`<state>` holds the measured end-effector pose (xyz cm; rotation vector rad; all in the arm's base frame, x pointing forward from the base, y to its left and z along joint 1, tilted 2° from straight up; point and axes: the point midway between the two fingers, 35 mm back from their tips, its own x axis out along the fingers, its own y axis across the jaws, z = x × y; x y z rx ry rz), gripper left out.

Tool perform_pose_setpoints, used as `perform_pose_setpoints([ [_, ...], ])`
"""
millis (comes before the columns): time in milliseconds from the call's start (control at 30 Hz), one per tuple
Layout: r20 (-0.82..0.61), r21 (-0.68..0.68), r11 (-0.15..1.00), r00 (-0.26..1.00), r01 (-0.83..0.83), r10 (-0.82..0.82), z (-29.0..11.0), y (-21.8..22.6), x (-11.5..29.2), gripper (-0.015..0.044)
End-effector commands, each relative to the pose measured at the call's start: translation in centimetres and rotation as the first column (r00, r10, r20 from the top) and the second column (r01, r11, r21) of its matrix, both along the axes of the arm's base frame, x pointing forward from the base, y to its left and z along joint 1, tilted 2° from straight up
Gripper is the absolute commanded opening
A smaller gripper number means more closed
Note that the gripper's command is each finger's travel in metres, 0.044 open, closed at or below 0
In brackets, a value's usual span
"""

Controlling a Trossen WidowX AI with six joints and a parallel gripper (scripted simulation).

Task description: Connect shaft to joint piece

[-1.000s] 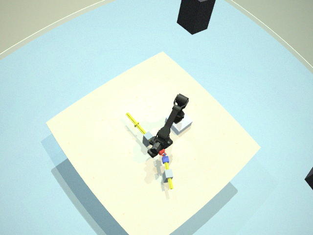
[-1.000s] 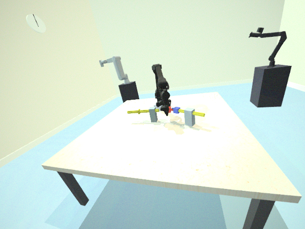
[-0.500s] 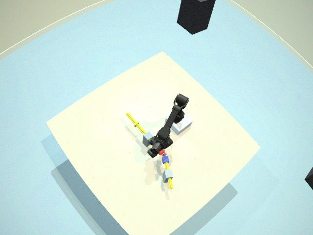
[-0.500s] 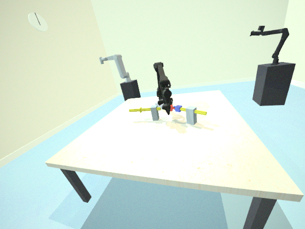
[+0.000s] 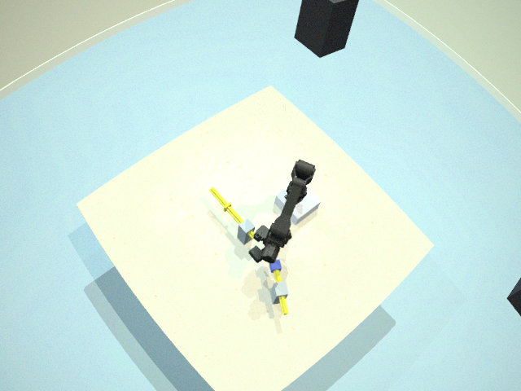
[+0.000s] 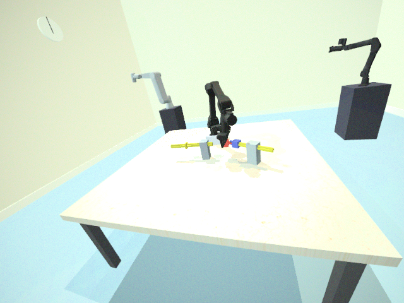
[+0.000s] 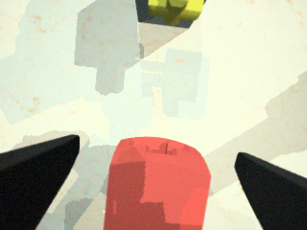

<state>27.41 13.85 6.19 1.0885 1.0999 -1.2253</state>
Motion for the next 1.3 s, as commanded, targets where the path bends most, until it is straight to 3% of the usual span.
perform_pose_setpoints([
  [0, -0.003, -0.023, 1.000, 1.000, 0.006, -0.006, 0.2, 0.1, 0.1, 0.0440],
  [167, -0.010, -0.021, 1.000, 1.000, -0.016, 0.016, 0.4, 0.1, 0.2, 0.0440],
  [600, -0.060, 0.039, 0.899, 0.897, -0.437, 0.439, 4.2, 0.1, 0.7, 0.0440],
  [900, -0.064, 0.083, 0.722, 0.719, -0.687, 0.692, 6.9, -0.1, 0.7, 0.0440],
  [1267, -0.040, 0.121, 0.413, 0.411, -0.903, 0.911, 10.2, -0.5, 0.5, 0.0440],
])
